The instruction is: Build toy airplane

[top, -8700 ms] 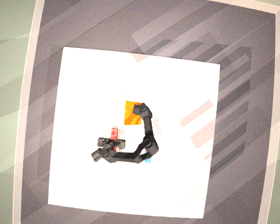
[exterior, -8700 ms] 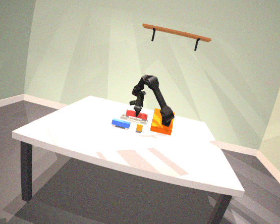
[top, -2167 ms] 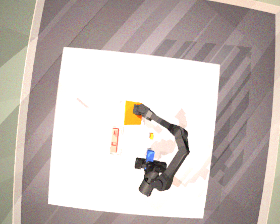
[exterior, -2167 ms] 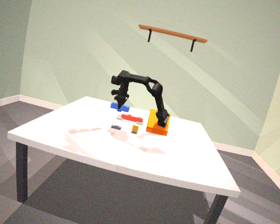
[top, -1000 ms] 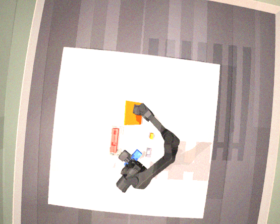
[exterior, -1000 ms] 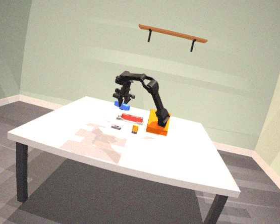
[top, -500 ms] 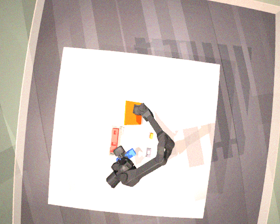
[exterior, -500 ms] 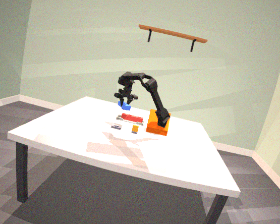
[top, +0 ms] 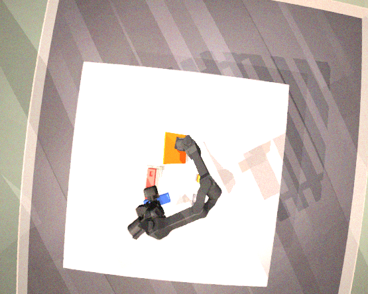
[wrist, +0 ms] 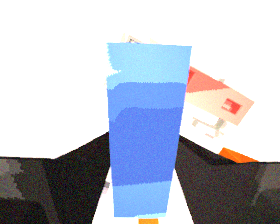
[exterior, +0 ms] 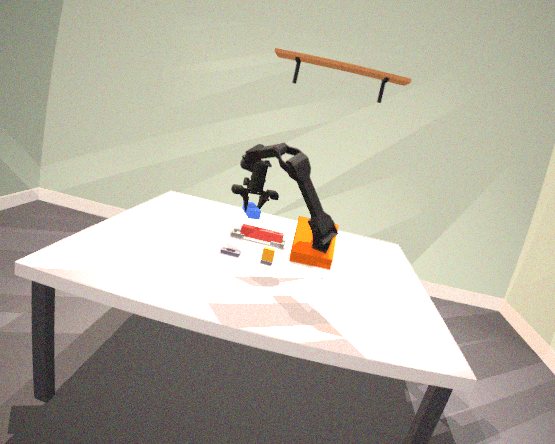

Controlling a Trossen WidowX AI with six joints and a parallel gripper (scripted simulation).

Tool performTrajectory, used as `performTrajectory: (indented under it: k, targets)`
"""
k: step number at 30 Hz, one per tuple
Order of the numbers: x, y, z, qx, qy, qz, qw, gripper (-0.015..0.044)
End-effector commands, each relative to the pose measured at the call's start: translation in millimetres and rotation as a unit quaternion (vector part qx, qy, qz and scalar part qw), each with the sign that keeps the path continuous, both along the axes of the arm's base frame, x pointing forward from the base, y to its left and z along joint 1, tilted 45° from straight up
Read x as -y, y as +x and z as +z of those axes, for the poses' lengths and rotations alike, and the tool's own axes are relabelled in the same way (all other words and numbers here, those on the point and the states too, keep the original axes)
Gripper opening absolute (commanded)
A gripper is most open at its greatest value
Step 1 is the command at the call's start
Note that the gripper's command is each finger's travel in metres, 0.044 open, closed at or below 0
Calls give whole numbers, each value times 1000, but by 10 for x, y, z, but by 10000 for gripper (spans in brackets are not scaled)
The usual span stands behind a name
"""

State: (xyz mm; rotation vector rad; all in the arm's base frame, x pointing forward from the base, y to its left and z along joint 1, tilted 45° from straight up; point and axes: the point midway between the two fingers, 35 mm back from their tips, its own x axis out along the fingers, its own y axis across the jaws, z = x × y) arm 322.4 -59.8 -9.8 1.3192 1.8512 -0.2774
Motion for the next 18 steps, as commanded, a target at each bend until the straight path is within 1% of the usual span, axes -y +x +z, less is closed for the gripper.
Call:
performTrajectory:
  k: [1,18]
  targets:
    - [82,-52,-121,-30,-5,-28,999,0]
    - [342,-268,-545,-138,-16,-136,981,0]
